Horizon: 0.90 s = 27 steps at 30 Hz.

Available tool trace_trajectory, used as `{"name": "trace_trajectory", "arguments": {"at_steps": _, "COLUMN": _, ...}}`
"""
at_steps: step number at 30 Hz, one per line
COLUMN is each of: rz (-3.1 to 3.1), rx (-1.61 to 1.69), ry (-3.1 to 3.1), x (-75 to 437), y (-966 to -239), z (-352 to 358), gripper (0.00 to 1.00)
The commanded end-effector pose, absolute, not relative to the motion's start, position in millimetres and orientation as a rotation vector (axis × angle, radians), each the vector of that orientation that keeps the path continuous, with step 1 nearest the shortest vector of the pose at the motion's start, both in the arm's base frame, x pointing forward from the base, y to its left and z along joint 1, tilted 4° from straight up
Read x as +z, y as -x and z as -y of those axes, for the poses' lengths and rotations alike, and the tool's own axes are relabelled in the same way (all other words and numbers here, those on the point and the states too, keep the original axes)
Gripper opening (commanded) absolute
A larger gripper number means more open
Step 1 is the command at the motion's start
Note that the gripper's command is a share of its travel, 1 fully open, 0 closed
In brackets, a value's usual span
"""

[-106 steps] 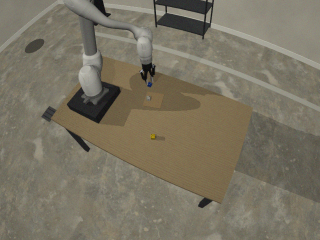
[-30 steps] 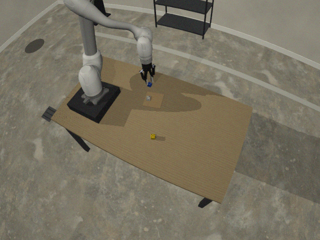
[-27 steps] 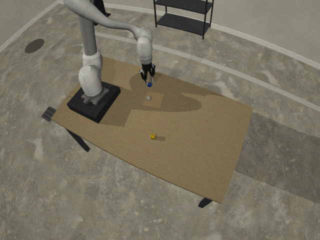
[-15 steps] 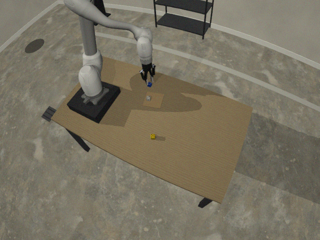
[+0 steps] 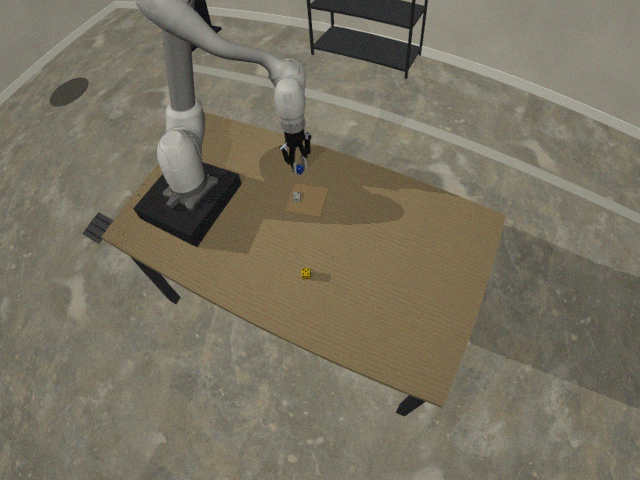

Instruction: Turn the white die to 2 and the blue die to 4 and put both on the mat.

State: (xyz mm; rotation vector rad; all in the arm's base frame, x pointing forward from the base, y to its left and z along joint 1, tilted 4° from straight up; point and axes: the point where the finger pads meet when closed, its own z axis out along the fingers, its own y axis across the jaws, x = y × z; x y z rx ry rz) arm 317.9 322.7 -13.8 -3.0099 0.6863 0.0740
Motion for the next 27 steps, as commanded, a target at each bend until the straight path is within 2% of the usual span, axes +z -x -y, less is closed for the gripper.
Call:
{"name": "trace_trajectory", "arguments": {"at_steps": 1, "rz": -0.685, "rx": 0.083, "ry": 3.010, "x": -23.1, "y": -314.3, "z": -324.3, "gripper": 0.35}}
{"name": "trace_trajectory", "arguments": {"at_steps": 27, "rz": -0.685, "rx": 0.083, "ry": 3.010, "x": -27.3, "y": -314.2, "z": -324.5, "gripper": 0.35}}
